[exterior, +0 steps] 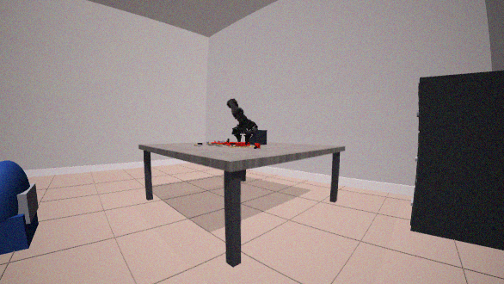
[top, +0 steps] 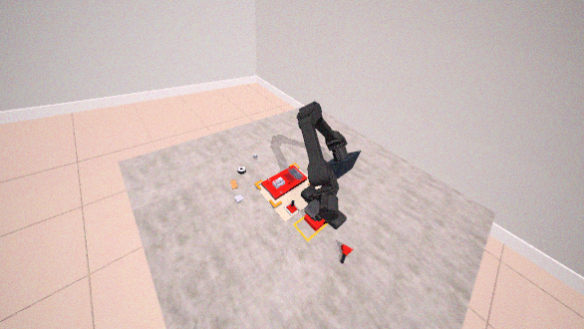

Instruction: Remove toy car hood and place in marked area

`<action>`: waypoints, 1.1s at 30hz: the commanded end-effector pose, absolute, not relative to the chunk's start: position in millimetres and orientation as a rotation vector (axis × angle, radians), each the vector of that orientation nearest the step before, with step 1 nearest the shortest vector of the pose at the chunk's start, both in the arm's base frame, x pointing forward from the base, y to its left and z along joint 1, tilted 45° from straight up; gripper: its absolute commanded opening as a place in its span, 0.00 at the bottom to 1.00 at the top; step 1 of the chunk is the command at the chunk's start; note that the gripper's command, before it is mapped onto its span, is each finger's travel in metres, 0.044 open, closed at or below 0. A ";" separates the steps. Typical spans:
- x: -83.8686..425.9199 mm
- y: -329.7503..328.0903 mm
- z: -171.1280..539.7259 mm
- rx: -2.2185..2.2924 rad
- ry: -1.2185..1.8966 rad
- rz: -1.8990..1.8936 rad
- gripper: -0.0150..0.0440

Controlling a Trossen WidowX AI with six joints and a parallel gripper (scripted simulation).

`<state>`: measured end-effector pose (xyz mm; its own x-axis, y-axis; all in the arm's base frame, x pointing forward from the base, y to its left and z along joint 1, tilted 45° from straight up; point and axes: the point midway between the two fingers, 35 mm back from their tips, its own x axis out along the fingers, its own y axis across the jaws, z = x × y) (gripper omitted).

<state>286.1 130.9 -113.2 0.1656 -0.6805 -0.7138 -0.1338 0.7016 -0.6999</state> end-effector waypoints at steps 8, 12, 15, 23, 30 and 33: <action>287.1 126.6 -117.2 -0.748 1.375 -0.443 0.25; 287.4 125.2 -118.6 -0.748 1.375 -0.443 0.25; 287.6 124.4 -119.3 -0.749 1.375 -0.443 0.25; 287.2 125.8 -118.3 -0.742 1.375 -0.445 0.61; 287.2 125.8 -118.3 -0.742 1.375 -0.445 0.92; 287.1 127.2 -117.1 -0.742 1.375 -0.445 1.00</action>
<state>287.2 125.9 -118.4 0.1658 -0.6807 -0.7136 -0.1347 0.7012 -0.7002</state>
